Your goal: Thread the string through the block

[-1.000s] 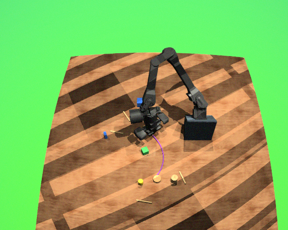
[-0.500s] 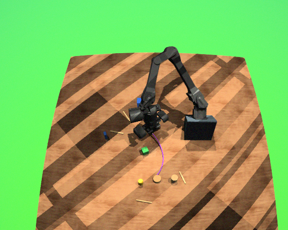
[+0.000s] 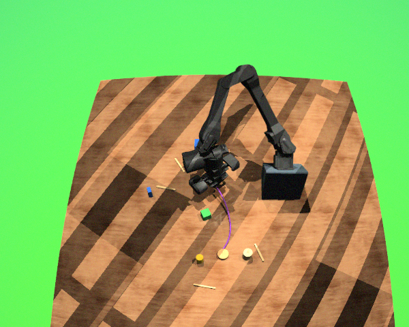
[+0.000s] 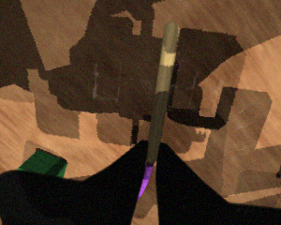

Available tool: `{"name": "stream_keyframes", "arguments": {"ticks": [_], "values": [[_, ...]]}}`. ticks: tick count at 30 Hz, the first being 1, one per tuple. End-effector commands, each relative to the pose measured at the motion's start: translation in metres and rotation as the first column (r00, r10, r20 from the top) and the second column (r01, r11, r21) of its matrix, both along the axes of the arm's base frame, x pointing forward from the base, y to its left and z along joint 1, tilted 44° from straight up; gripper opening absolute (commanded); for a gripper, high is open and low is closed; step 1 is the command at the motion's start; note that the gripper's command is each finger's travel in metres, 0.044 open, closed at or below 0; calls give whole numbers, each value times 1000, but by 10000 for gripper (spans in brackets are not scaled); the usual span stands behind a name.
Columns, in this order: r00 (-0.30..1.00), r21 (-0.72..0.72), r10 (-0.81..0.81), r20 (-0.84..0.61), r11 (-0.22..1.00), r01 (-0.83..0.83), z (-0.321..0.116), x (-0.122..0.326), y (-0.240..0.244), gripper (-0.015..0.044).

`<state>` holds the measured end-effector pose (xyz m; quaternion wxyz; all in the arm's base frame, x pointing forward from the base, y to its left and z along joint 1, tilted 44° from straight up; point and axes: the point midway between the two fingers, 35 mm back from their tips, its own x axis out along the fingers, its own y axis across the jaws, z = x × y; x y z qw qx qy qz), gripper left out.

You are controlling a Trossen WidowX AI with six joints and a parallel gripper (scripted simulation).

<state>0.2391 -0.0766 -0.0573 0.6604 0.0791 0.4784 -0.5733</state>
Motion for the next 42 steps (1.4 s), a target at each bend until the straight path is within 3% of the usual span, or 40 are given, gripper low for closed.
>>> {"name": "stream_keyframes", "arguments": {"ticks": [1,21,31,42], "values": [[1000,3,-3,4,1000,3,4,1,4,0],[1000,0,3,-3,1000,-3,13,1,12,0],[967,55,181,-181,983,-174,7,8,21,0],[848,159,385,-364,923,-351,-1,15,31,0]]}}
